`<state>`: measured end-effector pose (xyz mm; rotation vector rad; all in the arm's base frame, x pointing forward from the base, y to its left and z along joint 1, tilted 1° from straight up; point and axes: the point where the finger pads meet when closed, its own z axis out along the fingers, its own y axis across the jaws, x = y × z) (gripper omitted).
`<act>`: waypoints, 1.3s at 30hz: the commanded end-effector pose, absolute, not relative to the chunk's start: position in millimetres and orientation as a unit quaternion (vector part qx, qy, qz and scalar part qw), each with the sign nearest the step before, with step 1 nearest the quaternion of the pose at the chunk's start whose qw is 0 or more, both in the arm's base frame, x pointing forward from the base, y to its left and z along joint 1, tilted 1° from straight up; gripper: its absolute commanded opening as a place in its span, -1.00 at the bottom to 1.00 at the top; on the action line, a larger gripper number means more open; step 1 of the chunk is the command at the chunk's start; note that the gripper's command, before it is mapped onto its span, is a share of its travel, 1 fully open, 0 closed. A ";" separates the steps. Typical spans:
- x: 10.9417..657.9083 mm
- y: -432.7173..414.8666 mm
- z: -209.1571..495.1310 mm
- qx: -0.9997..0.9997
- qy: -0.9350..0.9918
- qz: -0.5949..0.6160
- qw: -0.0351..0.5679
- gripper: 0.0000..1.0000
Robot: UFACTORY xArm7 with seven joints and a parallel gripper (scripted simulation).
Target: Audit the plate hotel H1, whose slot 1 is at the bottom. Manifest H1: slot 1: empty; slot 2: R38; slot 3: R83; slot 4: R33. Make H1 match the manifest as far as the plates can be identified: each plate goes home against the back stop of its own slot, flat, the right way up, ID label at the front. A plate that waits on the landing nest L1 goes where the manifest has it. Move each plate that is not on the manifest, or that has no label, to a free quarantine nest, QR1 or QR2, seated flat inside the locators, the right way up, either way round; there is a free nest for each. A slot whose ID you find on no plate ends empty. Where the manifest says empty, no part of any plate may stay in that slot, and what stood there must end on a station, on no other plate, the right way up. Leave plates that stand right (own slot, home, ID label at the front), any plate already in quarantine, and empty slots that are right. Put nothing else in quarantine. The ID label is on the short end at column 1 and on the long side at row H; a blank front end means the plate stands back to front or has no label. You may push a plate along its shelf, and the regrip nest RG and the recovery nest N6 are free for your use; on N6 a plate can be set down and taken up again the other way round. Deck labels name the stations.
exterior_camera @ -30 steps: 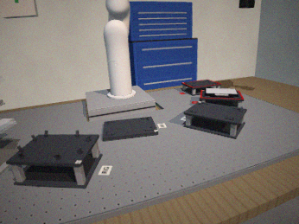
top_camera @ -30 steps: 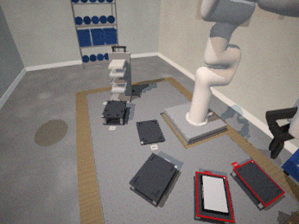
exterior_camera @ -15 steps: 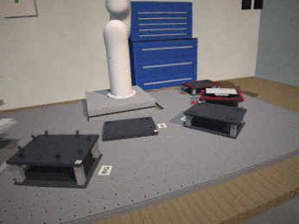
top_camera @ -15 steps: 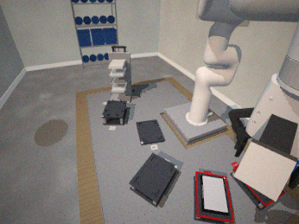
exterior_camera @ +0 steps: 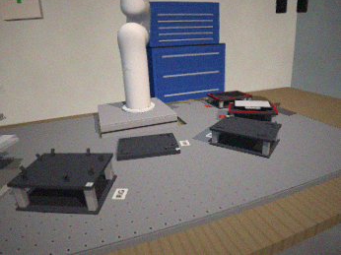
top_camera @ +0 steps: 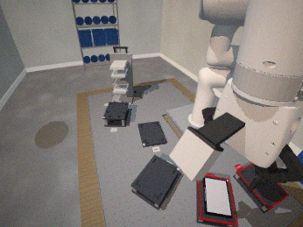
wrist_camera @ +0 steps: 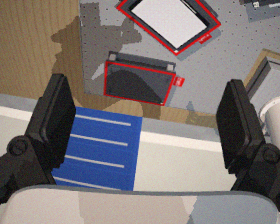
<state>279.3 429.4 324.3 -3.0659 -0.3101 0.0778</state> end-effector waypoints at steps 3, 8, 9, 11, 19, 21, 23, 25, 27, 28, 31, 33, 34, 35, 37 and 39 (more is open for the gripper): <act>297.6 417.4 322.5 -0.998 -0.054 0.022 0.031 1.00; 313.6 405.1 318.8 -0.999 -0.037 0.021 0.030 1.00; 317.3 401.9 317.9 -0.999 -0.021 0.021 0.030 1.00; 324.7 395.4 316.0 -0.999 0.013 0.020 0.029 1.00; 346.5 375.5 310.6 -0.999 0.040 0.019 0.029 1.00; 353.3 368.4 308.7 -0.997 0.074 0.018 0.028 1.00; 360.1 361.2 306.9 -0.994 0.101 0.017 0.027 1.00; 366.8 354.1 305.0 -0.994 0.101 0.017 0.027 1.00; 373.6 346.9 303.2 -0.994 0.101 0.017 0.027 1.00; 374.0 346.4 303.1 -0.994 0.101 0.017 0.027 1.00; 383.1 334.8 300.3 -0.988 0.151 0.016 0.026 1.00; 389.2 327.1 298.5 -0.984 0.178 0.015 0.025 1.00; 389.2 327.1 298.5 -0.984 0.178 0.015 0.025 1.00; 389.2 327.1 298.5 -0.984 0.178 0.015 0.025 1.00; 395.3 319.3 296.6 -0.984 0.178 0.015 0.025 1.00; 401.3 311.5 294.8 -0.984 0.178 0.015 0.025 1.00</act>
